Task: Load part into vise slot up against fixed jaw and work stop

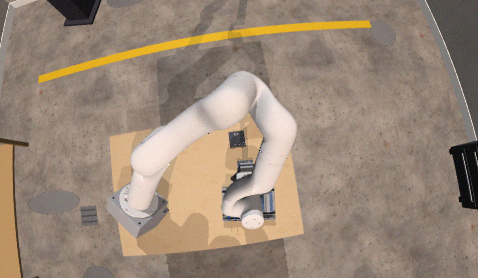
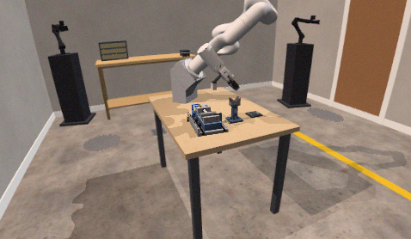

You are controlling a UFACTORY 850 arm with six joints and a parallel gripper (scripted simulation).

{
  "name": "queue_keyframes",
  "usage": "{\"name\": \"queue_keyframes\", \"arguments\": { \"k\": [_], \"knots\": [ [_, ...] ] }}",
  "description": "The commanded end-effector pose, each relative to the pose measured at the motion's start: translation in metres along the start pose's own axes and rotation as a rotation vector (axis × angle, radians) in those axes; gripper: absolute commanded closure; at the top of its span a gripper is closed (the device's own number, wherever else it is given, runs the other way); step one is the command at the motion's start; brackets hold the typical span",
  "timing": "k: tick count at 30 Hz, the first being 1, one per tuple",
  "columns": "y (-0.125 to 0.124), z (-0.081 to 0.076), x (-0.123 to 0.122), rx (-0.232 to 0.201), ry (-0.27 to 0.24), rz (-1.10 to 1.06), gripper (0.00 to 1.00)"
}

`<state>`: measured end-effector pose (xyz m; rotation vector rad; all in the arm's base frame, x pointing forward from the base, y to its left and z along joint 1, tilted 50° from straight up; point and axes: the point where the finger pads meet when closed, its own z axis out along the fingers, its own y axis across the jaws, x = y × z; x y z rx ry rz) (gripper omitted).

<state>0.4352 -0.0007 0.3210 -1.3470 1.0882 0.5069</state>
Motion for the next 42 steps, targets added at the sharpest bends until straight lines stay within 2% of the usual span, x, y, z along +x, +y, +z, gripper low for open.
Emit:
{"name": "queue_keyframes", "arguments": {
  "k": [1, 14, 42],
  "knots": [
    [-0.0005, -0.0002, 0.0, 0.0, -0.02, -0.001, 1.0],
    [-0.0005, -0.0002, 0.0006, 0.0, -0.076, -0.001, 1.0],
    [-0.0004, -0.0003, 0.0007, 0.0, -0.086, -0.001, 1.0]
  ]
}}
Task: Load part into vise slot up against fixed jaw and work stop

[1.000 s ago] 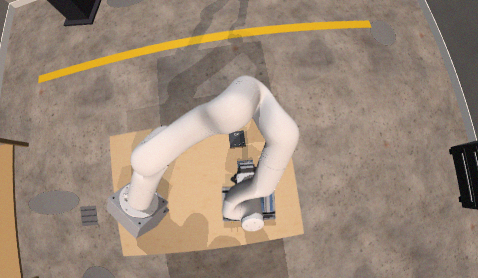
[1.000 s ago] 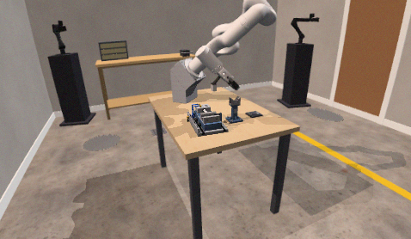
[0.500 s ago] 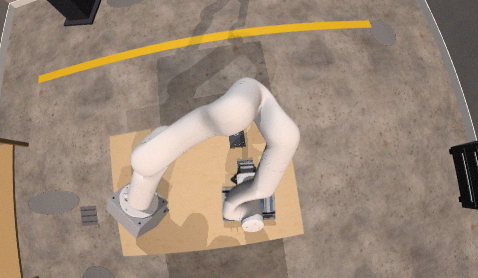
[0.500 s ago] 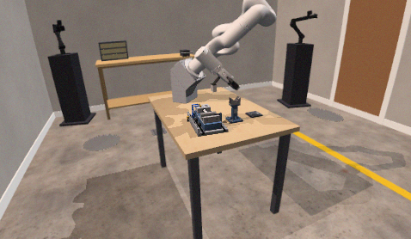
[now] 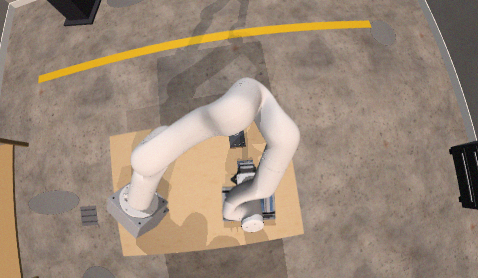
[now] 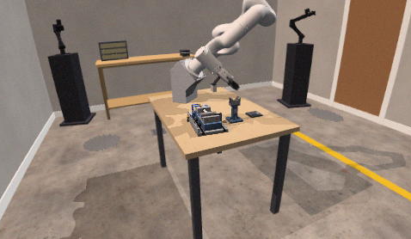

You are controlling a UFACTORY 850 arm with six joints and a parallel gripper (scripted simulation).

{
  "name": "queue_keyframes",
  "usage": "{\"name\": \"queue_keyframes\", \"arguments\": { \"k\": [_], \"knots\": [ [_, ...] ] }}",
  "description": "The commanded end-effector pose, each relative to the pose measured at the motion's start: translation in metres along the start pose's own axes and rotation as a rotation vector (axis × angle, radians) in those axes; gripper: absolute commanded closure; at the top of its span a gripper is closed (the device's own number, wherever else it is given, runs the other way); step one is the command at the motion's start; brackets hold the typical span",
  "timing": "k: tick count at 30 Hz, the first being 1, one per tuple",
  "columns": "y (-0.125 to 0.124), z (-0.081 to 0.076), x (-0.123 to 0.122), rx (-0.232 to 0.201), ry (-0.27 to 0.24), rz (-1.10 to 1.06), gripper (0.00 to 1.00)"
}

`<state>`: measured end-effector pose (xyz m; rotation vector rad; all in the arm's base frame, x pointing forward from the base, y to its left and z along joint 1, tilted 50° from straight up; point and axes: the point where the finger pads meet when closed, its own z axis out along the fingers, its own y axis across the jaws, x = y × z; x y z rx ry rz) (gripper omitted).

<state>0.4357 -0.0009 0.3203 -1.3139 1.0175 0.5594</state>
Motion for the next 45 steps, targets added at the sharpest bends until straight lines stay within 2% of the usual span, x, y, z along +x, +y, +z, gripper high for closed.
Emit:
{"name": "queue_keyframes", "arguments": {
  "k": [1, 25, 45],
  "knots": [
    [0.0, 0.0, 0.0, 0.0, 0.0, -0.001, 1.0],
    [0.0, 0.003, 0.003, 0.0, 0.0, -0.001, 1.0],
    [0.0, 0.012, 0.012, 0.0, 0.0, -0.001, 1.0]
  ]
}}
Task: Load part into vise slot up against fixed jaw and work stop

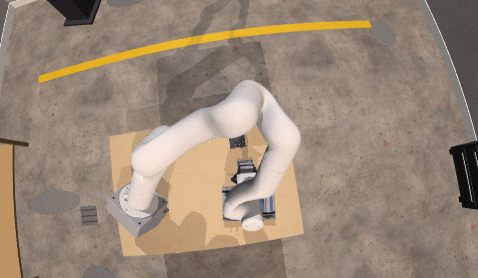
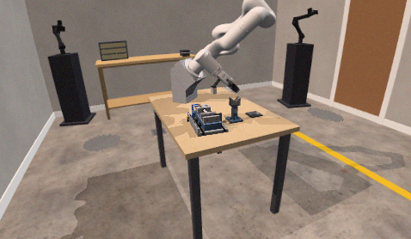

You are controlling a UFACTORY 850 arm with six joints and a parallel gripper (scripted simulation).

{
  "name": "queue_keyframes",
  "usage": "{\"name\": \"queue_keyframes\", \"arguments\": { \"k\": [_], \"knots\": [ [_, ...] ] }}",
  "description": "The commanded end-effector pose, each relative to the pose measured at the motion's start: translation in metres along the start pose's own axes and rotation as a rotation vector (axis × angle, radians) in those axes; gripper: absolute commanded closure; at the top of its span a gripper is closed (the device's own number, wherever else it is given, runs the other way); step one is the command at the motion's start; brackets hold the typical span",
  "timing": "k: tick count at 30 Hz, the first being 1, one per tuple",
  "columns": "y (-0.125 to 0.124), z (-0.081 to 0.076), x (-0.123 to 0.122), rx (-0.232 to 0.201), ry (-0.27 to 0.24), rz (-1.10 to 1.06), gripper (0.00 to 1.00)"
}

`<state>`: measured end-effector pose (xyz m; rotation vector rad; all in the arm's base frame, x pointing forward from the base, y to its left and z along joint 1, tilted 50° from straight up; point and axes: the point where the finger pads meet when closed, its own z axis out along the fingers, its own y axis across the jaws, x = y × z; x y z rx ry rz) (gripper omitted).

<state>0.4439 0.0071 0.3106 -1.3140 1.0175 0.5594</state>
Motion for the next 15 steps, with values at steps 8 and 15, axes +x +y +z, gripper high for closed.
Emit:
{"name": "queue_keyframes", "arguments": {
  "k": [8, 15],
  "knots": [
    [-0.0003, 0.0073, 0.0074, 0.0, 0.0, -0.001, 1.0],
    [-0.0003, 0.0113, 0.0115, 0.0, 0.0, -0.001, 1.0]
  ]
}}
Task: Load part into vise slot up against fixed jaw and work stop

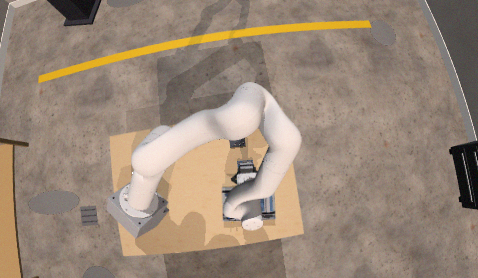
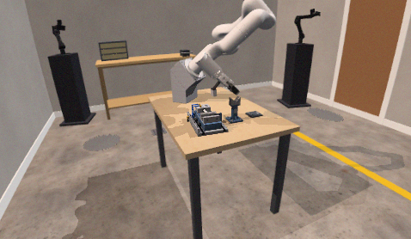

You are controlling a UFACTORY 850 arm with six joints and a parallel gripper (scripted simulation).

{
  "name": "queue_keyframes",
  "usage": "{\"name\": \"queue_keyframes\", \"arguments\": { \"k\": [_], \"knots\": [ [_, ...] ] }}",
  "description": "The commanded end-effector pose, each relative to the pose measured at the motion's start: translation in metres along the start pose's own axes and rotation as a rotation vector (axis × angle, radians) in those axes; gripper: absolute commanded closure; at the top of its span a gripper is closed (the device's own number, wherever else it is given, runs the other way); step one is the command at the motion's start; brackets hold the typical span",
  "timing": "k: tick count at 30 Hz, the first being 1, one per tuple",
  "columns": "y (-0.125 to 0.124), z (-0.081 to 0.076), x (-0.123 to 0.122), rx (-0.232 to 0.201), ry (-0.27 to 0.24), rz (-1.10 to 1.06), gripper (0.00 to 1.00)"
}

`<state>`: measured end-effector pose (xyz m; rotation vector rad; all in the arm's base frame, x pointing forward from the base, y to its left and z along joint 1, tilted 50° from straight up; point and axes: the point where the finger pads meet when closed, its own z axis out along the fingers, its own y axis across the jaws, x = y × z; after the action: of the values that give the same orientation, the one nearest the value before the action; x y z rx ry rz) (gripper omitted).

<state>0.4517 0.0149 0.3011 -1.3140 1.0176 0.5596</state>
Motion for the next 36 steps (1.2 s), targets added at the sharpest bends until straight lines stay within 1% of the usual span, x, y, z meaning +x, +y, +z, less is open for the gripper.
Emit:
{"name": "queue_keyframes", "arguments": {
  "k": [1, 14, 36],
  "knots": [
    [0.0, 0.002, 0.002, 0.001, 0.0, -0.001, 1.0],
    [0.0, 0.013, 0.013, 0.001, 0.0, -0.001, 1.0],
    [0.0, 0.025, 0.025, 0.001, 0.0, -0.001, 1.0]
  ]
}}
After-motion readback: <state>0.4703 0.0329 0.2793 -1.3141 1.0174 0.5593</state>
